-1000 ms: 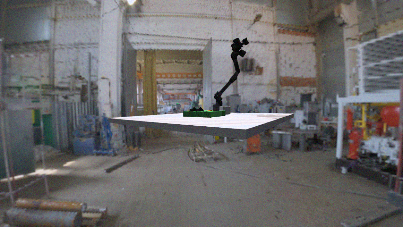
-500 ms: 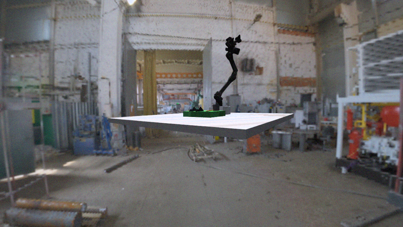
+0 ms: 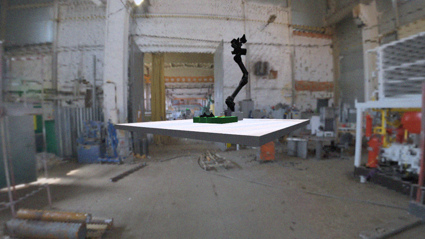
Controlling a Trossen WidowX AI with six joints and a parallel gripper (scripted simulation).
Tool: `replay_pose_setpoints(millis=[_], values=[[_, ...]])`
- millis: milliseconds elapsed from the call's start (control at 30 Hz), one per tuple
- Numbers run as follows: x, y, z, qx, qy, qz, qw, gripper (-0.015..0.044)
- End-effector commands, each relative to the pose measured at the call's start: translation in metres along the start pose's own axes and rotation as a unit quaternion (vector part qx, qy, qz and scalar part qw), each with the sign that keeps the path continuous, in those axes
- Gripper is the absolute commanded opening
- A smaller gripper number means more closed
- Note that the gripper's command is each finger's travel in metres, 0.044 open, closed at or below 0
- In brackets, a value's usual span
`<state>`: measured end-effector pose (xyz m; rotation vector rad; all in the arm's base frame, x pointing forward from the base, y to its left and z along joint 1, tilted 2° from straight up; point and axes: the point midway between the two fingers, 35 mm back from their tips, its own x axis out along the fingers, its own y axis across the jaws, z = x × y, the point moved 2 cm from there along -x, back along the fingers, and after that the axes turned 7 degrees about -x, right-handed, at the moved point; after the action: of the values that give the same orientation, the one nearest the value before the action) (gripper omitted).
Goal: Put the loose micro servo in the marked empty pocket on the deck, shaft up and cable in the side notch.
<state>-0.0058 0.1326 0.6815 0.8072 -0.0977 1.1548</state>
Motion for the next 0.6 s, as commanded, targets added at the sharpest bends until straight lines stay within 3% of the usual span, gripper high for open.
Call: replay_pose_setpoints(millis=[0, 567], values=[[-0.001, -0.020, 0.016, 0.027, -0.014, -0.001, 1.000, 0.0440], [-0.003, -0.084, 0.051, 0.097, -0.058, -0.012, 0.993, 0.0440]])
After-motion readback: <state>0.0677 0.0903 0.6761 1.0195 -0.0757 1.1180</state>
